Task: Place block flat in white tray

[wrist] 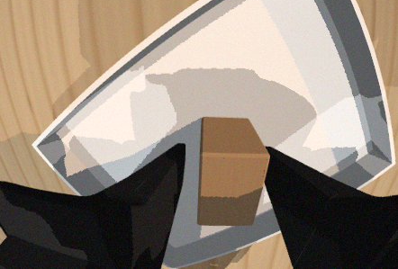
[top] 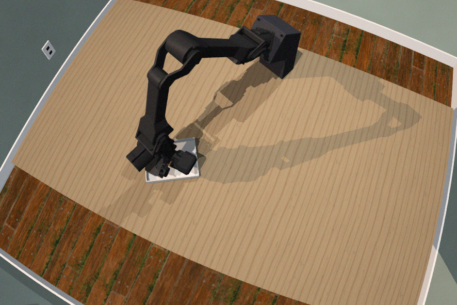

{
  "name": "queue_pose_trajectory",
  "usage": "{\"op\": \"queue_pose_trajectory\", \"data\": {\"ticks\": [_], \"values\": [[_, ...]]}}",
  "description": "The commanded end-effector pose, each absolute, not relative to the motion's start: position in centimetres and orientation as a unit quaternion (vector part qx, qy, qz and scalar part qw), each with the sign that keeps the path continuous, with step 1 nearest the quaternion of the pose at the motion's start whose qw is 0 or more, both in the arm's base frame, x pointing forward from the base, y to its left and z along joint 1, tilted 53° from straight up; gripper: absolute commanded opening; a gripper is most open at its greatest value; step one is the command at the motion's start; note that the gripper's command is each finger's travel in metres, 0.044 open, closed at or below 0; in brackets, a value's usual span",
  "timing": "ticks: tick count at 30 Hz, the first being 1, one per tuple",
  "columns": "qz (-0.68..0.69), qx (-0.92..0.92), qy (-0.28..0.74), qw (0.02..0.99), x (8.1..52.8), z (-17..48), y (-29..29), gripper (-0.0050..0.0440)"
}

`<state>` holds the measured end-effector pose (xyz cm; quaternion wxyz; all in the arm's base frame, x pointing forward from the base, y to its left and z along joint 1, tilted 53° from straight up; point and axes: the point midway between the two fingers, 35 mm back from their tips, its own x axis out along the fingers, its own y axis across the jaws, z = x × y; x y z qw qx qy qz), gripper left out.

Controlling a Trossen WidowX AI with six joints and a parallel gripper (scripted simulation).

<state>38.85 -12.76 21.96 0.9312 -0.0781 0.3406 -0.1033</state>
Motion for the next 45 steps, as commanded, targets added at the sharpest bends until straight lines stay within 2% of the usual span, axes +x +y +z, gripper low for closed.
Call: {"op": "queue_pose_trajectory", "data": {"ticks": [1,23,45], "values": [[-0.104,-0.081,0.331,0.934,38.3,23.1,-12.6,0.0204],[-0.104,-0.081,0.331,0.934,34.4,26.2,-11.3,0.0204],[-0.104,-0.081,0.331,0.934,34.2,26.4,-11.2,0.0204]]}}
